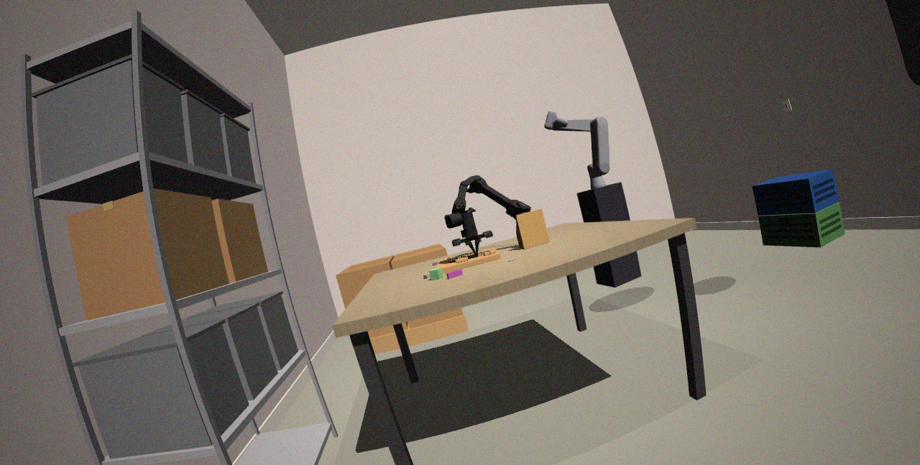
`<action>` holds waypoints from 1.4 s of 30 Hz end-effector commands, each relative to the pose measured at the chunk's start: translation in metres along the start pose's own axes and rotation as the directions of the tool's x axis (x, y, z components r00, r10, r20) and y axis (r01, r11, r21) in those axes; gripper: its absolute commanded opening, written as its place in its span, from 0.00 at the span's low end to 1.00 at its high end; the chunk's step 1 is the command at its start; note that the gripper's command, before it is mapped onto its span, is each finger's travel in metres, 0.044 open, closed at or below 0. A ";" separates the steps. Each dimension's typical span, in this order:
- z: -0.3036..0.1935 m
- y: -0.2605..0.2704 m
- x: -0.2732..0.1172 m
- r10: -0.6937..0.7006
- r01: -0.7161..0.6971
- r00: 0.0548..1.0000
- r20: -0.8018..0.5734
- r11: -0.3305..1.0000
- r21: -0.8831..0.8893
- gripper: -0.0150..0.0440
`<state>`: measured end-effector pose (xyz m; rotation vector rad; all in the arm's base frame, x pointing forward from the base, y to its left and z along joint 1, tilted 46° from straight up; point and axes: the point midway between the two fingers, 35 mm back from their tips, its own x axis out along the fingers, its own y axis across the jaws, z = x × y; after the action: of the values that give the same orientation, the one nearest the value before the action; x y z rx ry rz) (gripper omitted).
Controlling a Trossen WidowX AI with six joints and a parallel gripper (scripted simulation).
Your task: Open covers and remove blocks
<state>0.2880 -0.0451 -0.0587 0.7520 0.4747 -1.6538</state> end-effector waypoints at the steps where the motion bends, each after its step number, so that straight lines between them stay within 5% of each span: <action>1: 0.005 0.001 0.000 0.003 -0.003 1.000 0.001 1.000 -0.002 0.25; 42: 0.046 0.002 0.000 0.003 -0.003 1.000 0.002 1.000 -0.003 0.25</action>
<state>0.2806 -0.0736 -0.0291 0.7517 0.4775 -1.6525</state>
